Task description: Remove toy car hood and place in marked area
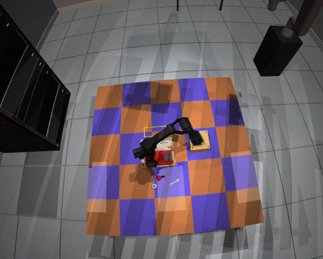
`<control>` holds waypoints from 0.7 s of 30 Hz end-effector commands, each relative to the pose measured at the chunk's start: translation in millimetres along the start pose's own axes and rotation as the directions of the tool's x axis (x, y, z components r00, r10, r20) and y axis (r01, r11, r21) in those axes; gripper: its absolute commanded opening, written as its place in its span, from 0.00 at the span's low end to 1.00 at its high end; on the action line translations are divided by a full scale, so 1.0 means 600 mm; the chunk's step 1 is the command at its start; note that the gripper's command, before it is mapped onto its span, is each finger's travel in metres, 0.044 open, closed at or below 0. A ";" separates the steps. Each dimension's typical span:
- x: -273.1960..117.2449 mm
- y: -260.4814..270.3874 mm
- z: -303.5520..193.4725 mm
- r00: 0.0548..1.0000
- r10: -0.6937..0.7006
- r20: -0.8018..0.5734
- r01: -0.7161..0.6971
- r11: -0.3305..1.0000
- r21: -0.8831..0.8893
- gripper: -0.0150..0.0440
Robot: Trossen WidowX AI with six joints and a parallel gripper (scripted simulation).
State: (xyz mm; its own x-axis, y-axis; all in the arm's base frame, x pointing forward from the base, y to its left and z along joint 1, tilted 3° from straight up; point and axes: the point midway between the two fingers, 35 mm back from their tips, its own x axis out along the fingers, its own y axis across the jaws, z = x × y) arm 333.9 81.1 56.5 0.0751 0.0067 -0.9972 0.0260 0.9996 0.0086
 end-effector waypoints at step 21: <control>-0.062 -0.093 0.014 1.000 -0.003 0.005 0.003 1.000 -0.001 0.25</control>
State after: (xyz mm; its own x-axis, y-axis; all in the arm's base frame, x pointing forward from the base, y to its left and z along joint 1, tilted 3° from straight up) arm 338.4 36.2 93.3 0.0830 0.0004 -0.9966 0.0282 0.9996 0.0028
